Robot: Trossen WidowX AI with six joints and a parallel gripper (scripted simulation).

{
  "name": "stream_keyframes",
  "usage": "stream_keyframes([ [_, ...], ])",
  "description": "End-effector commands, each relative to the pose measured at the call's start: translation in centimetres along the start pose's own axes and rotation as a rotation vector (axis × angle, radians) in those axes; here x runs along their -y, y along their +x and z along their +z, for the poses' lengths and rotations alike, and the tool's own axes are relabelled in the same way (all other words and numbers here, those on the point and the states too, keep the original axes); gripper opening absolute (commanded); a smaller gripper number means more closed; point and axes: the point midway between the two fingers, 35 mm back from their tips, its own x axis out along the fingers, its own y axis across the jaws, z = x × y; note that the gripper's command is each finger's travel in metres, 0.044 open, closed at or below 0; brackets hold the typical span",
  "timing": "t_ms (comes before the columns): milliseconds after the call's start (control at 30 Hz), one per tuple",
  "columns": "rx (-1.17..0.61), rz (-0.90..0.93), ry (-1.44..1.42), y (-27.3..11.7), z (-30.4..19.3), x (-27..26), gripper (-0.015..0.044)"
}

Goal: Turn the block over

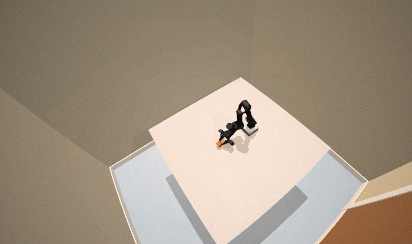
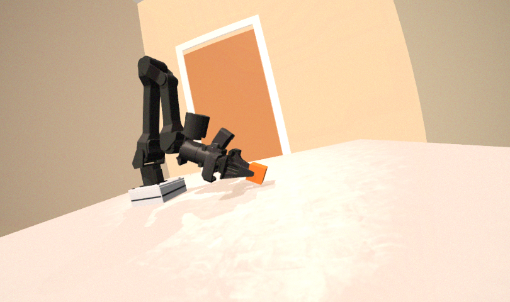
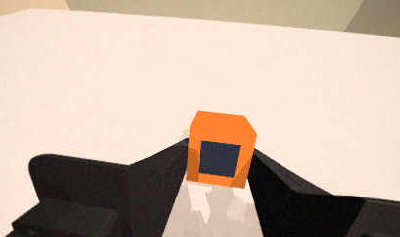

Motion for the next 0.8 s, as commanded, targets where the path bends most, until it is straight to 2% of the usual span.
stream_keyframes([
  [0,0.007,0.005,0.005,-0.03,0.12,-0.07,0.0000],
  [167,0.007,0.005,0.005,-0.03,0.12,-0.07,0.0000],
  [700,0.007,0.005,0.005,-0.03,0.12,-0.07,0.0420],
  [767,0.007,0.005,0.005,-0.03,0.12,-0.07,0.0440],
])
